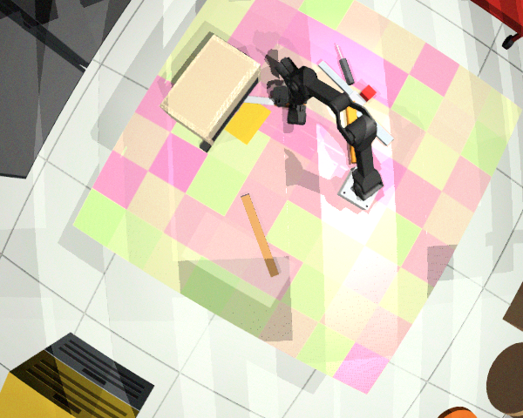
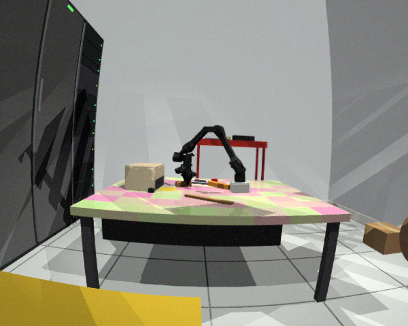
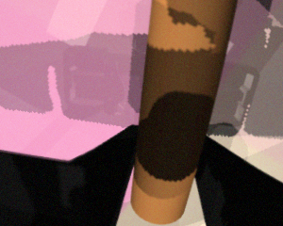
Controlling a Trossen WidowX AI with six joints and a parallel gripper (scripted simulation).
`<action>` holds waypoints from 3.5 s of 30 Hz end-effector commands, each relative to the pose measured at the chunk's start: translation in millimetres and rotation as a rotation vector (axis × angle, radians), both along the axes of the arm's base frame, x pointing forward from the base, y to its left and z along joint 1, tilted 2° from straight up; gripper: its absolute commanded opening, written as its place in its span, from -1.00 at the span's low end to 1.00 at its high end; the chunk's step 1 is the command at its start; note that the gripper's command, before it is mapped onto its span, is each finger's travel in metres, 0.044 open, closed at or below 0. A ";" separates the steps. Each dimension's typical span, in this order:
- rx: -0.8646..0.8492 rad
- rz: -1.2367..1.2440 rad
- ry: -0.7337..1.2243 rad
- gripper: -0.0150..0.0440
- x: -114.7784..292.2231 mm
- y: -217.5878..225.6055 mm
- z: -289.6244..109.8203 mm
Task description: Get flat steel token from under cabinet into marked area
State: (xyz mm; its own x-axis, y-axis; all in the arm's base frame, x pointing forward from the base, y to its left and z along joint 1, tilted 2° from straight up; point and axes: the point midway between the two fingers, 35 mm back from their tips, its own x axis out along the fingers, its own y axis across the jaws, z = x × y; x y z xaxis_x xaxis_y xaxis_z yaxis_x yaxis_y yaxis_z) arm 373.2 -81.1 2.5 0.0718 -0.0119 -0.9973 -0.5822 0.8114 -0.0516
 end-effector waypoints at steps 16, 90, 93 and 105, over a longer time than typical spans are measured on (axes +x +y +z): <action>0.010 0.007 0.002 -0.49 -12.2 19.9 -2.3; 0.007 0.007 0.009 -0.49 -86.0 -21.8 -8.4; 0.006 0.007 0.009 -0.49 -90.0 -25.0 -8.7; 0.005 0.007 0.010 -0.49 -101.8 -34.8 -9.4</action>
State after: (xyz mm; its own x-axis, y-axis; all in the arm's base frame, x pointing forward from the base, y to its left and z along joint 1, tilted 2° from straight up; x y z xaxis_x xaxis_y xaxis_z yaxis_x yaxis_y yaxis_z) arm 275.0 -113.5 -5.9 0.0637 -0.0065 -0.9979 -0.5884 0.8074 -0.0428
